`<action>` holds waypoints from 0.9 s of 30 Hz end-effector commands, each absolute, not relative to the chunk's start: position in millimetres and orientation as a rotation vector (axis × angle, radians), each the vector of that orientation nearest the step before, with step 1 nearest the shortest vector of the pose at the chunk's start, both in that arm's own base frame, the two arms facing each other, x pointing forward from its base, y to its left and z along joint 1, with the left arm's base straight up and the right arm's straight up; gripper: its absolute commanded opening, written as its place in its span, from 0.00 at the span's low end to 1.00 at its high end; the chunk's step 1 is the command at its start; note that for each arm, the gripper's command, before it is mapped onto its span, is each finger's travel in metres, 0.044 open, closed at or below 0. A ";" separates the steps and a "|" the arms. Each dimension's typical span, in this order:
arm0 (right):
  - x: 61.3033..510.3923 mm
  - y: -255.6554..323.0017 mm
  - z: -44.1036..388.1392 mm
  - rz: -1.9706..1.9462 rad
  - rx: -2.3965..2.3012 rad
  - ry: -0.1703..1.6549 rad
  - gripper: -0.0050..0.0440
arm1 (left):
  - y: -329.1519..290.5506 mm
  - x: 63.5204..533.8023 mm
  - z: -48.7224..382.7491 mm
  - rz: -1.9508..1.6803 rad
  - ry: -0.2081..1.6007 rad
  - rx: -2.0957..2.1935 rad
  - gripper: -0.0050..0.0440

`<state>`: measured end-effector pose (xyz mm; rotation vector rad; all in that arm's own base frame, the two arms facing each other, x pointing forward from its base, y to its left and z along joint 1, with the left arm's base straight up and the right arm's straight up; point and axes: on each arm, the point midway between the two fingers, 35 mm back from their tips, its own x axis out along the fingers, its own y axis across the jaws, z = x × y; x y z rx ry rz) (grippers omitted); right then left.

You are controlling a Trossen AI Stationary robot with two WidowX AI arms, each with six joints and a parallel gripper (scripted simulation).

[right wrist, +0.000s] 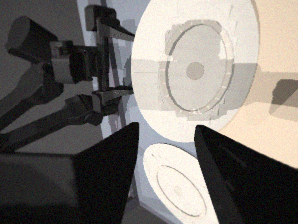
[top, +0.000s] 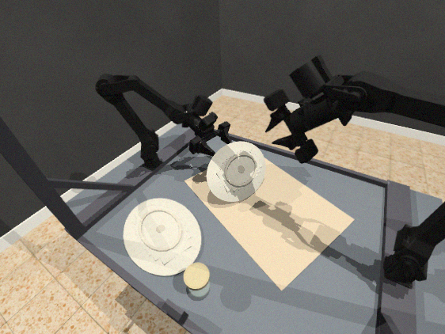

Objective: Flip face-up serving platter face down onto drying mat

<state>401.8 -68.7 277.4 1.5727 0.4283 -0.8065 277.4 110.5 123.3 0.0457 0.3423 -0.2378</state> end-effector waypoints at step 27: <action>399.9 -67.8 294.7 -0.773 1.583 0.391 0.43 | 118.3 244.3 69.0 -0.257 0.320 0.071 0.92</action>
